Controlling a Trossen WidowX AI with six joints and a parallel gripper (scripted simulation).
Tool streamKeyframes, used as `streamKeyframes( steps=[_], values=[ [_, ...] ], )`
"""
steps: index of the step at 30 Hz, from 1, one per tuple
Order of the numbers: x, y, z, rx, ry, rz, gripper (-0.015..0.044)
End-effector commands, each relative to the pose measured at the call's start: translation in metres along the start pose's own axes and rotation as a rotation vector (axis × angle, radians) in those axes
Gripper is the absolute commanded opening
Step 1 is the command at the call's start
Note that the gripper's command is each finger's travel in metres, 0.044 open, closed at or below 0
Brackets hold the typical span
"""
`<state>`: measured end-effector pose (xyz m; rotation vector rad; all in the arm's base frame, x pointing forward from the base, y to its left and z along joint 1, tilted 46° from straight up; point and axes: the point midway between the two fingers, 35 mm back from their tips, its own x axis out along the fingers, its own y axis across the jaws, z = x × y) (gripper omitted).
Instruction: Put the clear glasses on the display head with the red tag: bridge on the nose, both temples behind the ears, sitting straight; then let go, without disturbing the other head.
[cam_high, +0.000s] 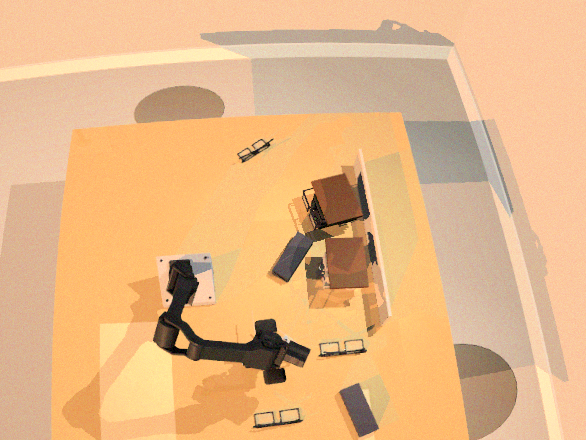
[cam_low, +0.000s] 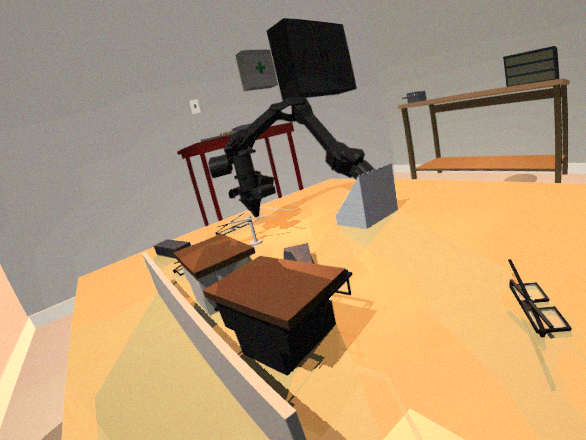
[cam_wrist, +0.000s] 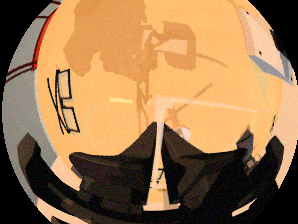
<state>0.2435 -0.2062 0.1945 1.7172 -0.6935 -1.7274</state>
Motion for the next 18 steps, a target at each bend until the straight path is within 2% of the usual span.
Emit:
streamKeyframes(
  steps=[1,18],
  values=[
    [-0.001,0.005,0.004,0.008,0.003,0.004,0.0],
    [-0.001,0.014,0.015,0.008,0.003,0.005,0.0]
  ],
)
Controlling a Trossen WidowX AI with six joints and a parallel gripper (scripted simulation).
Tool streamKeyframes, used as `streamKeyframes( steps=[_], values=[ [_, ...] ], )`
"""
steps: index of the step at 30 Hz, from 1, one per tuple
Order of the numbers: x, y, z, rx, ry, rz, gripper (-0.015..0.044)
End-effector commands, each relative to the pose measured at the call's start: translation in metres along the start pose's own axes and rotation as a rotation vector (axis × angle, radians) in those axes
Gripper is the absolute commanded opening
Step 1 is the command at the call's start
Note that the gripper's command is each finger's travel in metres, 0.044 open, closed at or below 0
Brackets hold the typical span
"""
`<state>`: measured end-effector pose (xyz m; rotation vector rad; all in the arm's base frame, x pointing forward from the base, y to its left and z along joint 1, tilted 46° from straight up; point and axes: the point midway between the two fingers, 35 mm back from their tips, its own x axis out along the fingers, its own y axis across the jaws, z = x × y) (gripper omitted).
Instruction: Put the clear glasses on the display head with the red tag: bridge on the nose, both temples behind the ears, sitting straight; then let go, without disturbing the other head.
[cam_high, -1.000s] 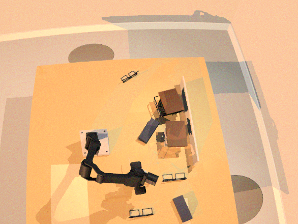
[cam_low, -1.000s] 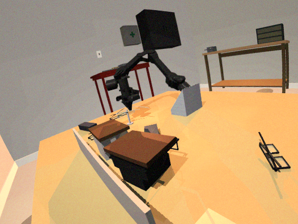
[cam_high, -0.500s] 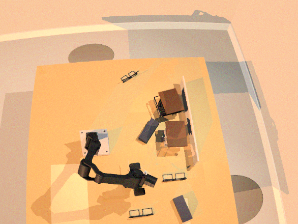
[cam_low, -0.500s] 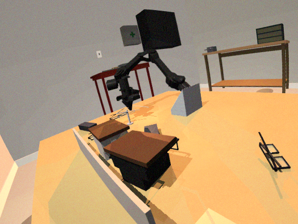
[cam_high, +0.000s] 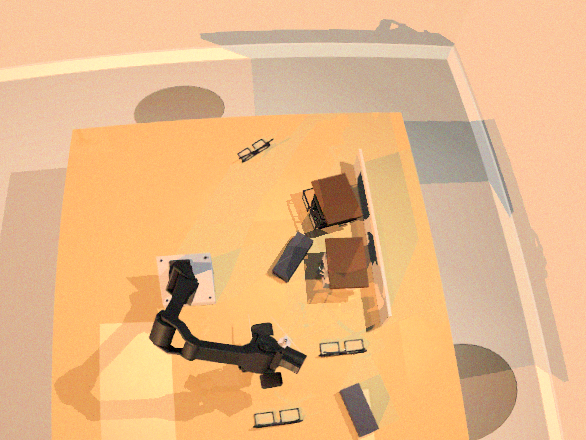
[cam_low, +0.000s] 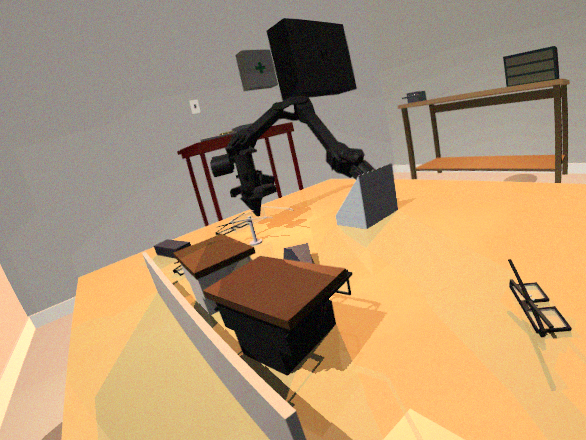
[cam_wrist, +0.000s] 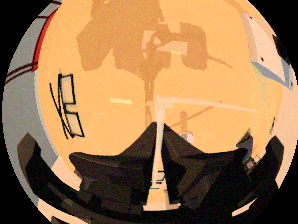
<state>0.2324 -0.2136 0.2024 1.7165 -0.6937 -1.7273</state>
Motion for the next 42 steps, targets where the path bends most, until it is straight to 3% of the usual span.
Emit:
streamKeyframes(
  steps=[1,42],
  values=[
    [-0.001,0.004,0.004,0.008,0.003,0.004,0.0],
    [-0.001,0.013,0.032,0.007,0.002,0.006,0.0]
  ],
)
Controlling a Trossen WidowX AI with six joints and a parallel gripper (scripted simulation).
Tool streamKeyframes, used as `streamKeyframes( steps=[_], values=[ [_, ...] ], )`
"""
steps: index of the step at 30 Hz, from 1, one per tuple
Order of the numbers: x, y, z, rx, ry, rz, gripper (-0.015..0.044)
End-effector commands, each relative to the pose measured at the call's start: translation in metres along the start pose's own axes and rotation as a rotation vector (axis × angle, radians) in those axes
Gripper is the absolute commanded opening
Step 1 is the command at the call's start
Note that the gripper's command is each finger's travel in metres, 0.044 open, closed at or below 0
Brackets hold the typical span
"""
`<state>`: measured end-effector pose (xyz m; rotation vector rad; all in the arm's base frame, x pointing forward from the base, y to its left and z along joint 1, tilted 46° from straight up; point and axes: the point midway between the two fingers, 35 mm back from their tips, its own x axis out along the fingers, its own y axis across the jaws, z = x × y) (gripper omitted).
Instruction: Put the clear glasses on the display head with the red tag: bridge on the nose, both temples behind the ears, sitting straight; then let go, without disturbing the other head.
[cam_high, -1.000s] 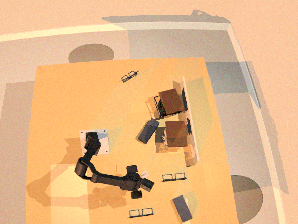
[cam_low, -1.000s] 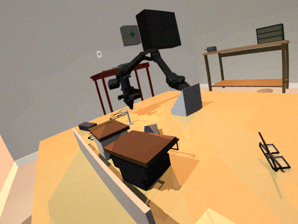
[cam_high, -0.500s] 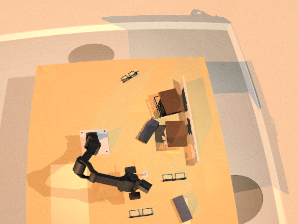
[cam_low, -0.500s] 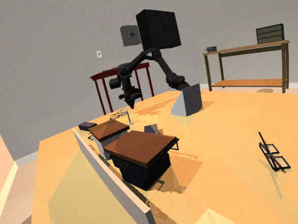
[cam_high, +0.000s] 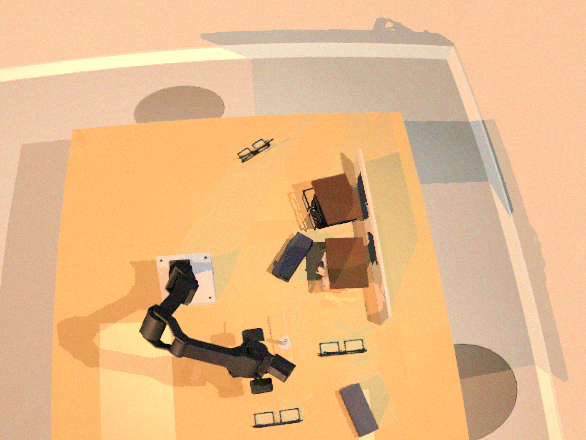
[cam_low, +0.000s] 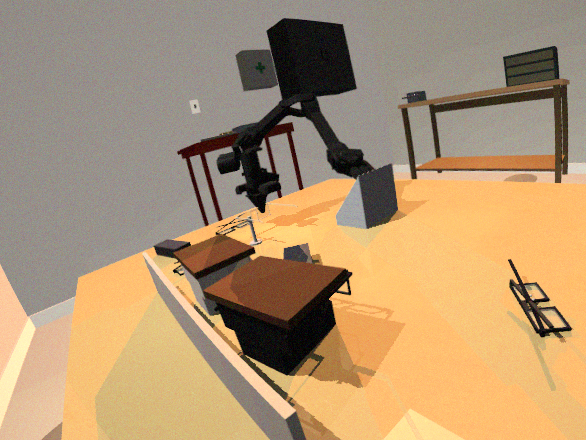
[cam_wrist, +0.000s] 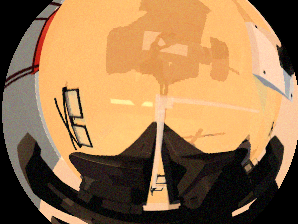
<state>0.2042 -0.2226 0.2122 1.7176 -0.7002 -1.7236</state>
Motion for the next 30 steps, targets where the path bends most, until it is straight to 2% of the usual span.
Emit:
streamKeyframes(
  steps=[1,30],
  values=[
    [-0.0006,0.001,0.0027,0.003,0.001,0.002,0.0],
    [-0.0054,0.001,-0.0068,0.004,0.002,0.0,0.0]
  ],
)
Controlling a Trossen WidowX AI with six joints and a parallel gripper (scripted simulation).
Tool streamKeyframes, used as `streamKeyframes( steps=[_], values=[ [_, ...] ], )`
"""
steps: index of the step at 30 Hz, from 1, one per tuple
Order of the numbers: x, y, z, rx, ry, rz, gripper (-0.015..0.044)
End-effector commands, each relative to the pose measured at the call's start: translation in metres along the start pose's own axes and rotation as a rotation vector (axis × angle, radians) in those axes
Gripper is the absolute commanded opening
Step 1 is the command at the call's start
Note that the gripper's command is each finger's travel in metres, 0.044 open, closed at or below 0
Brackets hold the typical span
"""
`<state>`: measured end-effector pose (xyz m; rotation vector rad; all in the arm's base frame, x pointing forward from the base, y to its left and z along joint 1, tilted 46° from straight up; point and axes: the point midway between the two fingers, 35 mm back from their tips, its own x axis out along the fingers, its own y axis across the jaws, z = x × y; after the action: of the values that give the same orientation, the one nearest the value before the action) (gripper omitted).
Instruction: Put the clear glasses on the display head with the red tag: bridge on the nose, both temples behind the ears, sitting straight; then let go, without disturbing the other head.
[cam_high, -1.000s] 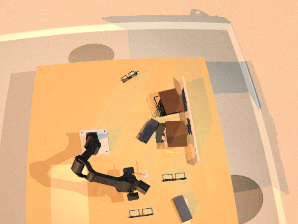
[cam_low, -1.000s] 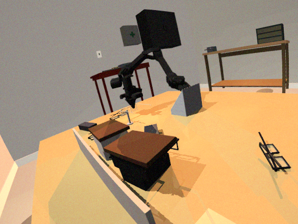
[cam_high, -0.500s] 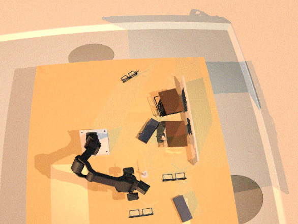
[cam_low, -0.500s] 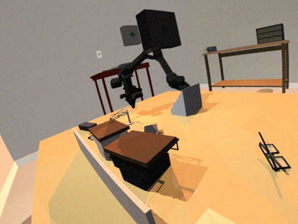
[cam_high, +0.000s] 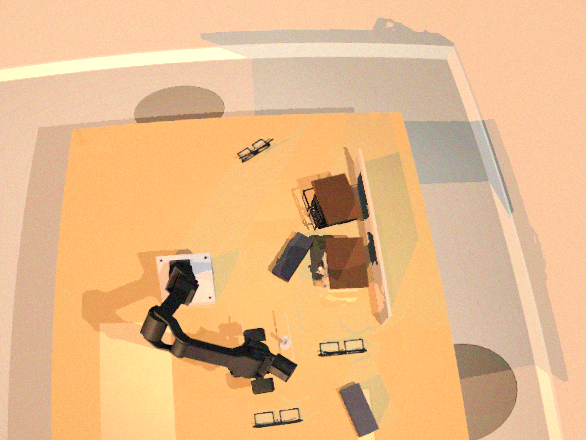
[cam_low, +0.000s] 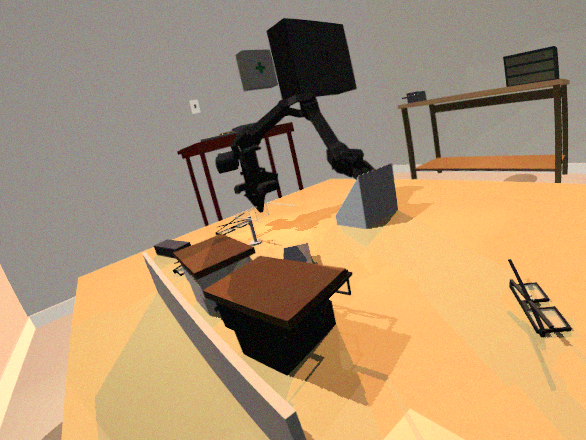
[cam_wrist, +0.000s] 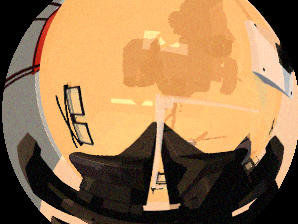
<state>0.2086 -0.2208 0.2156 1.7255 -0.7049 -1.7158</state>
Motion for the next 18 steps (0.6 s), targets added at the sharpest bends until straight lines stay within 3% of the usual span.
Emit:
streamKeyframes(
  steps=[1,11,18],
  values=[
    [-0.005,-0.001,-0.003,-0.002,-0.005,-0.003,0.0],
    [-0.053,-0.001,-0.007,-0.003,-0.005,-0.005,0.0],
    [-0.06,-0.003,-0.006,-0.094,0.01,-0.005,0.0]
  ],
)
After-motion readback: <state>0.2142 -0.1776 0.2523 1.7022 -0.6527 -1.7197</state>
